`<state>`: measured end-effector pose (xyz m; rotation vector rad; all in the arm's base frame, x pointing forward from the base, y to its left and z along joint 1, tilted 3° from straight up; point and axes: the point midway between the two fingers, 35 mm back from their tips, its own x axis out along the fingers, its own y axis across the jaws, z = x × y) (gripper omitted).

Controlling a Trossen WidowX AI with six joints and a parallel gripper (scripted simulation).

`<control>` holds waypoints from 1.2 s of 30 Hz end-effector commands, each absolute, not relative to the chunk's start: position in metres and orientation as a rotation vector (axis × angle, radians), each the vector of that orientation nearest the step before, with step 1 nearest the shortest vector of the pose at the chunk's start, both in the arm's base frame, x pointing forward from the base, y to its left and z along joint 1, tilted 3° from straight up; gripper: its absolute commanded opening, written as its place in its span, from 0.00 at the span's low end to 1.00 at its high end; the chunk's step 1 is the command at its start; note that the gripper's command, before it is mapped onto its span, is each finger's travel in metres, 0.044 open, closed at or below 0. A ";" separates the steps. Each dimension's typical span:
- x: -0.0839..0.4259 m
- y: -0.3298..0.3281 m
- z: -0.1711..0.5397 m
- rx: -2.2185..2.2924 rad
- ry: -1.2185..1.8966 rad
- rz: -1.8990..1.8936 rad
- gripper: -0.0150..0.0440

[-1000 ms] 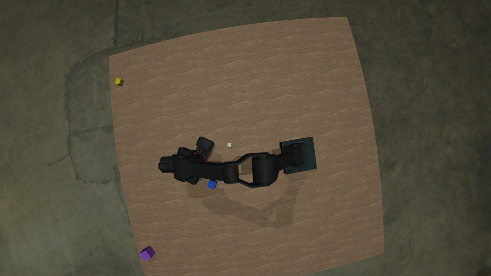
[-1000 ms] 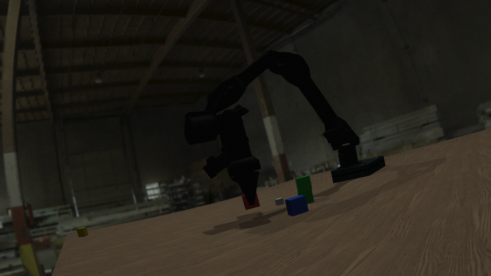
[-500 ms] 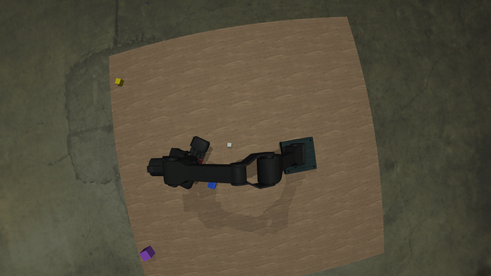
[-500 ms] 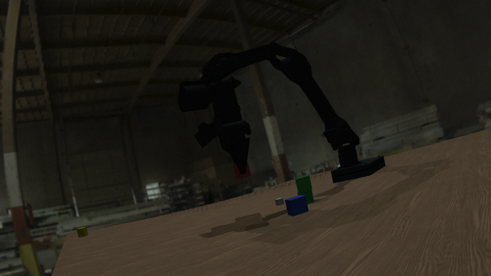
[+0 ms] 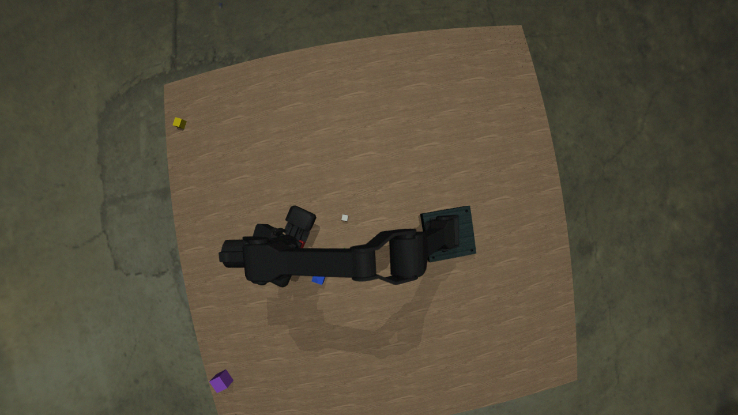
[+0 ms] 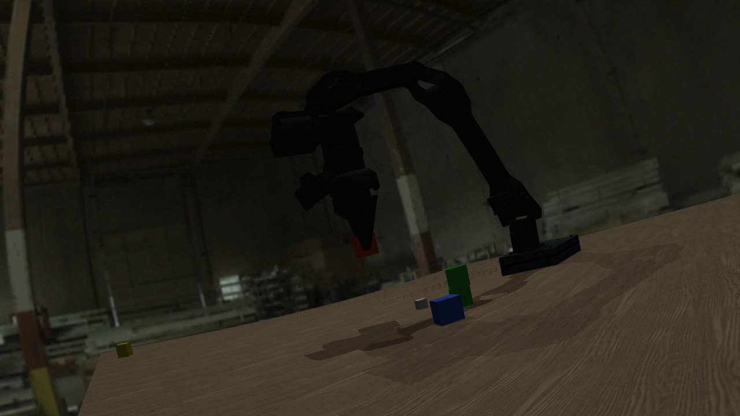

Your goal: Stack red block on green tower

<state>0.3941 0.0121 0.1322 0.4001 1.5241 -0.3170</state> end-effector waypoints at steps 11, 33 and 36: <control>0.350 0.039 0.141 0.404 1.513 -0.311 0.25; 0.284 0.065 0.130 0.405 1.518 -0.310 0.25; 0.285 0.066 0.116 0.405 1.518 -0.310 0.25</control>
